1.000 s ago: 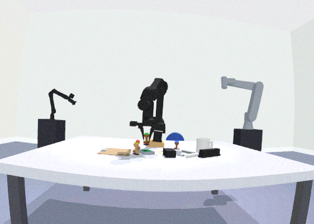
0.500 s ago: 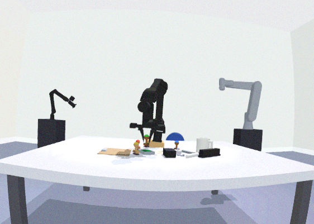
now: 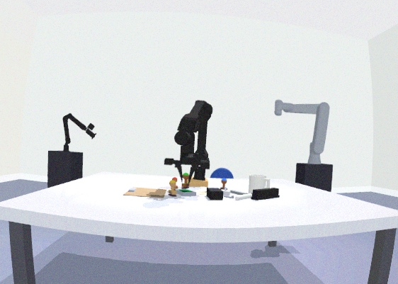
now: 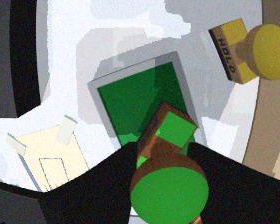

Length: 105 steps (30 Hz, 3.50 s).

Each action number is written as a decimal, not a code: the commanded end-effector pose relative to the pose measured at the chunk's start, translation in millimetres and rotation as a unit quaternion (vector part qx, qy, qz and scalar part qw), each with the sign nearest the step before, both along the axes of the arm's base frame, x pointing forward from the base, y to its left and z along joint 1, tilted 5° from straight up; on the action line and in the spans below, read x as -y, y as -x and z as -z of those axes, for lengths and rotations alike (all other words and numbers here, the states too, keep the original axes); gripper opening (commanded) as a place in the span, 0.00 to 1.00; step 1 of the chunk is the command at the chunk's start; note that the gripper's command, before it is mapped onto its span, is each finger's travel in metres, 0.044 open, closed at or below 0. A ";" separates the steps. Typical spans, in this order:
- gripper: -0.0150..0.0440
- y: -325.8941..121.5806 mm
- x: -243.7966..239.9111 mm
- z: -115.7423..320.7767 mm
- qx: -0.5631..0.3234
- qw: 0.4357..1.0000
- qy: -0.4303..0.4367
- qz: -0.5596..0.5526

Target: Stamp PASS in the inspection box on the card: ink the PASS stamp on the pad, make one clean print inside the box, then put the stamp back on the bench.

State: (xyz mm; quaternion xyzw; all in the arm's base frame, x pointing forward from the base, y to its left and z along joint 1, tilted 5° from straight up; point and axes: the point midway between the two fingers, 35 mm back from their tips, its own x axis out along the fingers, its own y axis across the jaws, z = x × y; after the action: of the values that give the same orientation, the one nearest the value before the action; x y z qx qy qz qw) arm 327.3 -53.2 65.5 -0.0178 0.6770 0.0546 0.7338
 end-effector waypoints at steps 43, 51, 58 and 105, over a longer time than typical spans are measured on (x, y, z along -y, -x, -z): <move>0.25 1.6 -2.0 14.4 -0.003 1.000 -0.002 0.000; 0.25 1.6 -2.0 14.4 -0.003 1.000 -0.002 0.000; 0.25 1.5 -2.1 15.3 -0.003 1.000 -0.002 0.000; 0.25 1.4 -2.2 17.3 -0.003 1.000 -0.002 0.000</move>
State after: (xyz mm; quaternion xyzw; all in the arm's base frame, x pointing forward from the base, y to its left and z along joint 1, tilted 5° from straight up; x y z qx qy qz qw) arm 325.9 -51.9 51.7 -0.0176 0.6783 0.0552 0.7325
